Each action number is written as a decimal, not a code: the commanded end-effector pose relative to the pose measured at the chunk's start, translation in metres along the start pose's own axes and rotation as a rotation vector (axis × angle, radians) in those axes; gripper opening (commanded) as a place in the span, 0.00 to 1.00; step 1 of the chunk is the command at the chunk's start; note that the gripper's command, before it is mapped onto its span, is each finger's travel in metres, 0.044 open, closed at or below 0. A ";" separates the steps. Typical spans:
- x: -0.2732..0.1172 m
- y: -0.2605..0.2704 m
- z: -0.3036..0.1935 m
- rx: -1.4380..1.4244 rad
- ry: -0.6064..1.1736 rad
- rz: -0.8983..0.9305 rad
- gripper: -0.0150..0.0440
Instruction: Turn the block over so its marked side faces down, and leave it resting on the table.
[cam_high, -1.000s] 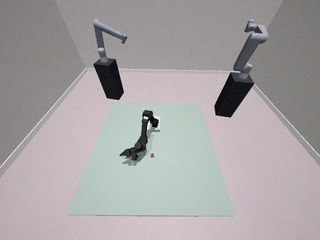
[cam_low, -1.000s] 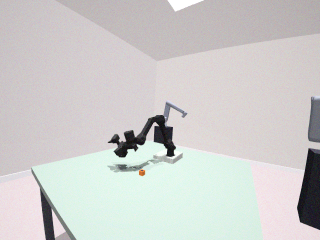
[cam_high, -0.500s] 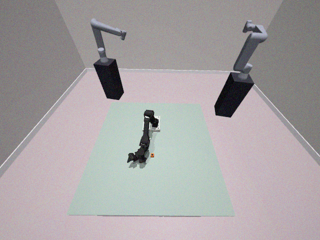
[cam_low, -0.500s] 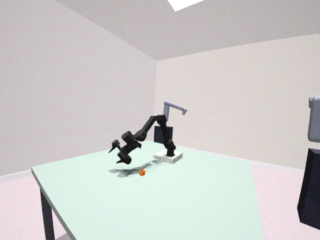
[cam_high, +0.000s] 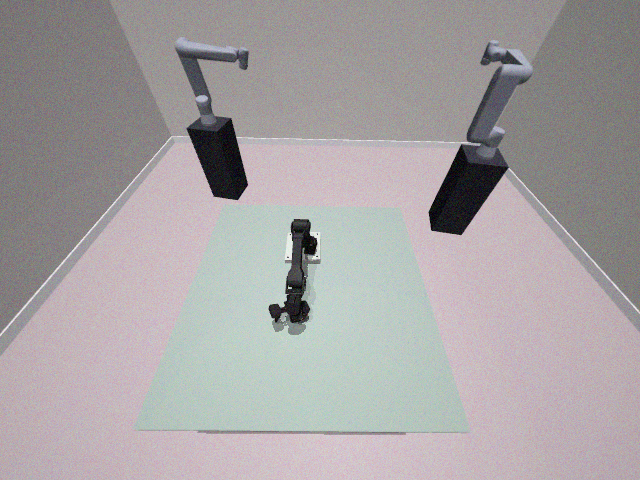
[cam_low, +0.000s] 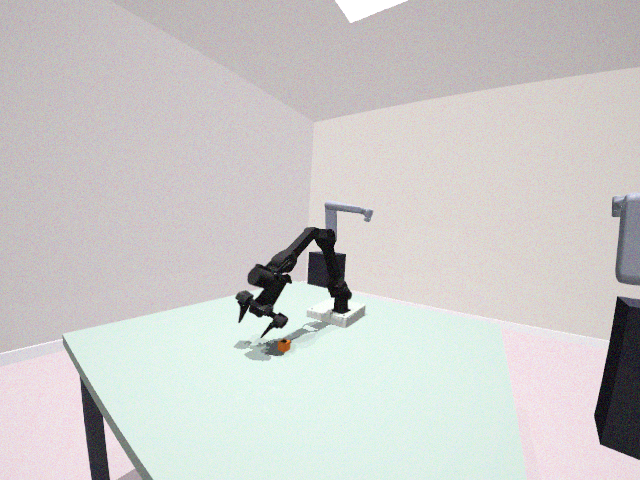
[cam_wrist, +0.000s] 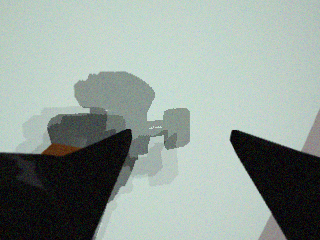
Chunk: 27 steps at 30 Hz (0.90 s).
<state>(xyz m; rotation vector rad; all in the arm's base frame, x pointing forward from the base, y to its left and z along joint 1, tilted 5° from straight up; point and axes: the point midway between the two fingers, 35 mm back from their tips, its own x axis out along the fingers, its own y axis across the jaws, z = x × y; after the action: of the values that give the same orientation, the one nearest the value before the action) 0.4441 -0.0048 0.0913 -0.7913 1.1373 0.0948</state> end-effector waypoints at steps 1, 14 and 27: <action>-0.055 0.058 -0.008 0.313 0.147 0.327 1.00; -0.074 0.074 -0.018 0.415 0.243 0.414 1.00; -0.043 0.089 -0.023 0.415 0.243 0.413 1.00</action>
<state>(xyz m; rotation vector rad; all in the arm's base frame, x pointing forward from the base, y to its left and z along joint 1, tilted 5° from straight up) 0.3691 0.0594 0.0875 -0.2039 1.4663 0.1048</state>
